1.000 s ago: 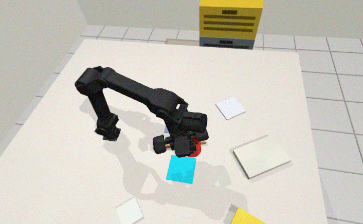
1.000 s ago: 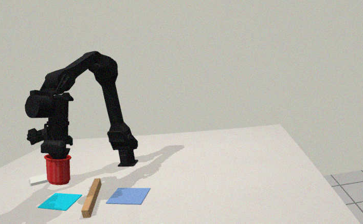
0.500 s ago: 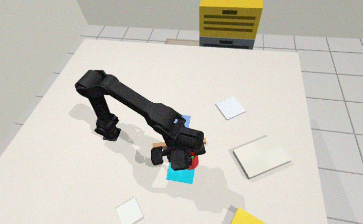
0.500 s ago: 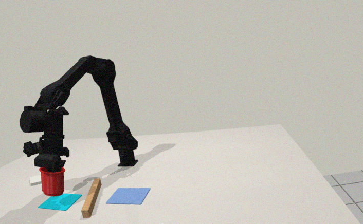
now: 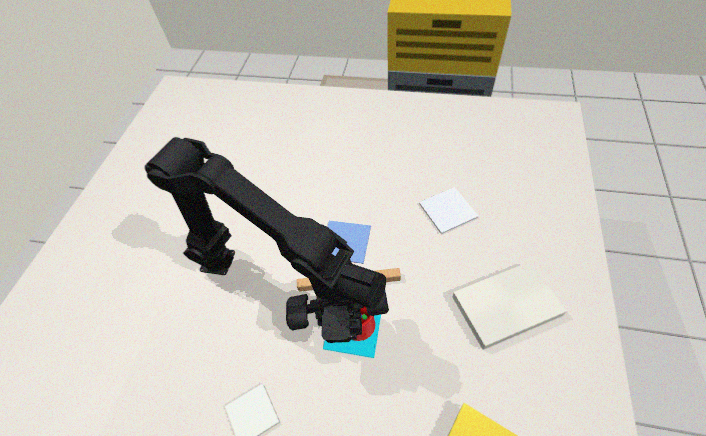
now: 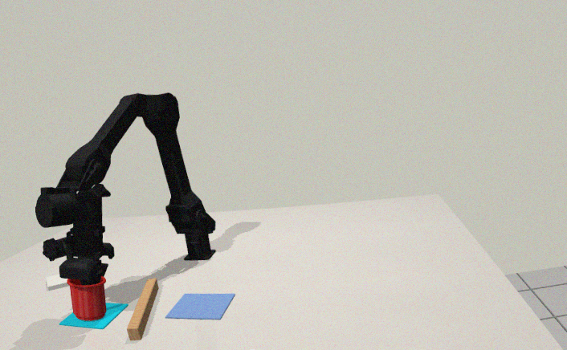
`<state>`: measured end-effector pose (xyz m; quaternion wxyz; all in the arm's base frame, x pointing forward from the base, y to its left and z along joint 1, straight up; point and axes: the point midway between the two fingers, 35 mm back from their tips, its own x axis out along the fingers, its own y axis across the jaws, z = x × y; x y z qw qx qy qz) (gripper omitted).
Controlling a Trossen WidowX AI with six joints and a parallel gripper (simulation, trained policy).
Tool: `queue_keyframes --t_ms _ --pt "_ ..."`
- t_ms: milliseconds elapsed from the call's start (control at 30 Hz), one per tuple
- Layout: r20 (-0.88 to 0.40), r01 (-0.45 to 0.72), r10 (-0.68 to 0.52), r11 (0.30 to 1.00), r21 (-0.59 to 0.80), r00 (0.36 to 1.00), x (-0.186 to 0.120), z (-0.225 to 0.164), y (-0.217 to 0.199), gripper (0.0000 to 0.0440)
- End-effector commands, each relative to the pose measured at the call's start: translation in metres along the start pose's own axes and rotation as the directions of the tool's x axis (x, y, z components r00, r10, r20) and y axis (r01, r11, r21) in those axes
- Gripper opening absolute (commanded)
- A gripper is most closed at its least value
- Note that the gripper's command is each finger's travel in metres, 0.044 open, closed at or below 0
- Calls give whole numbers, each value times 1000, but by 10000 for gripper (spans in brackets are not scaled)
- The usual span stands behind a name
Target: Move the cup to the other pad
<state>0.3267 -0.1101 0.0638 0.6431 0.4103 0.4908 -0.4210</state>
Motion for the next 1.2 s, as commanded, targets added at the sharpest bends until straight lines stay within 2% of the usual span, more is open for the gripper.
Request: queue_keyframes --t_ms 0,100,400,933,1067,1167 --pt "13 -13 13 1000 20 1000 2 5 -2 95" --pt "29 -50 49 998 35 998 -2 11 1 155" --pt "41 -111 110 993 45 993 -19 15 -1 180" --pt "82 -207 202 977 55 976 -63 25 -7 264" --pt "108 -235 228 971 53 968 -79 32 -8 308" --pt "122 -248 240 967 55 963 -88 38 -9 373"
